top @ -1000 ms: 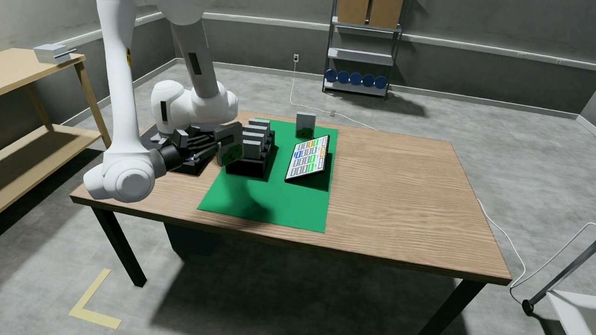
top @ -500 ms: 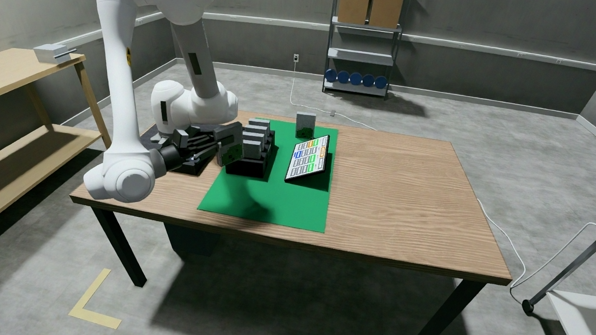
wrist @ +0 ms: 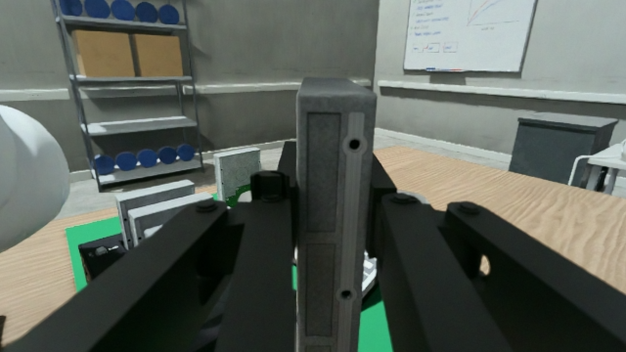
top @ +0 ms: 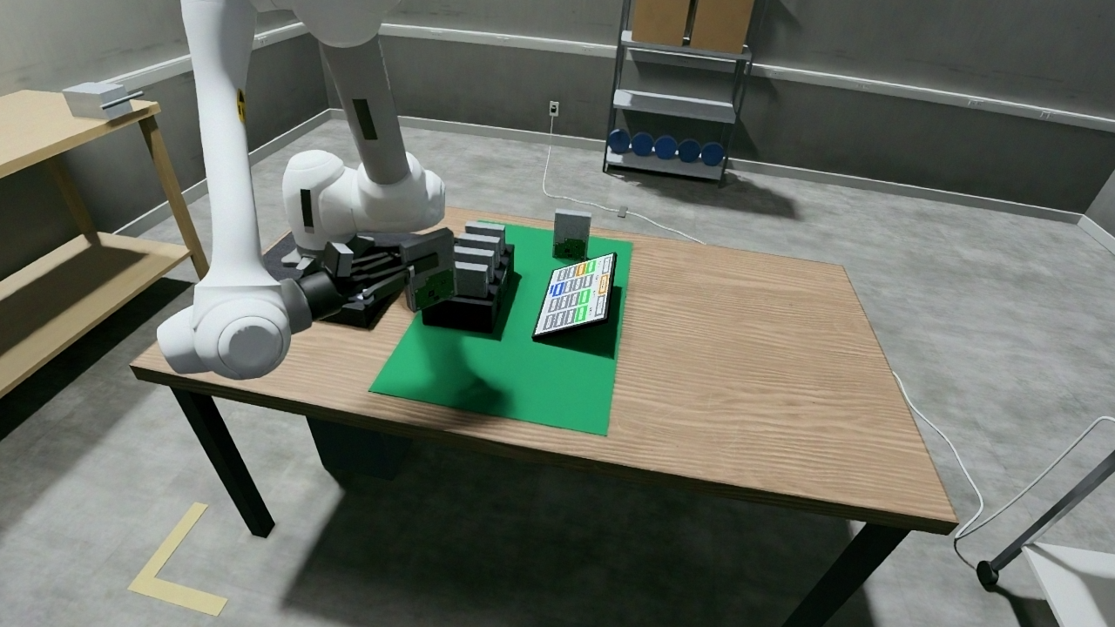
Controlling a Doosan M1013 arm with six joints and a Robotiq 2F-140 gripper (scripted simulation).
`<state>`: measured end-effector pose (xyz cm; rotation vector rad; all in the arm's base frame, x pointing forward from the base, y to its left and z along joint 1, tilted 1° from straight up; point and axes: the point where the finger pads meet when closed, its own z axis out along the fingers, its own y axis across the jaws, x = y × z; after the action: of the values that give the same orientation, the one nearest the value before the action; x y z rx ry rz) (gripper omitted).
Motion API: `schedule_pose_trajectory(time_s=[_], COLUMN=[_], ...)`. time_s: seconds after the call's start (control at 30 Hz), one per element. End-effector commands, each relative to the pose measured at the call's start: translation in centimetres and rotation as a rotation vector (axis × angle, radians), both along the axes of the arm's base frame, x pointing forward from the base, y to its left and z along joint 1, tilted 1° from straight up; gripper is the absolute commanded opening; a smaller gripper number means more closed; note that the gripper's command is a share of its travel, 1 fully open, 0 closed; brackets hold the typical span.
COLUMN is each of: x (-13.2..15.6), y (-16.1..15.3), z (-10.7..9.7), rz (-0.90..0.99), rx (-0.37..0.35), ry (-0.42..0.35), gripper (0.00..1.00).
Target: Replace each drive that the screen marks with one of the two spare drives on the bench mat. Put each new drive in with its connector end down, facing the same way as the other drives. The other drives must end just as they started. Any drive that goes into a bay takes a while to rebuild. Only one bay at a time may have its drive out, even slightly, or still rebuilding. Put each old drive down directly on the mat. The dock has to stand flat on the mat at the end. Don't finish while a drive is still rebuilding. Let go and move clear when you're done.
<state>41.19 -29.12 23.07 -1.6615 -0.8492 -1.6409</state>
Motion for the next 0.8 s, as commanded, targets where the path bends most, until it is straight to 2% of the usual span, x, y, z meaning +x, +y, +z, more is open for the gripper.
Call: schedule_pose_trajectory(time_s=[0.0,0.77], x=[0.05,0.36], y=[-0.01,-0.03], z=[0.05,0.05], rz=[0.0,0.0], rx=[-0.001,-0.001], ry=[-0.001,-0.001], gripper=[0.1,0.1])
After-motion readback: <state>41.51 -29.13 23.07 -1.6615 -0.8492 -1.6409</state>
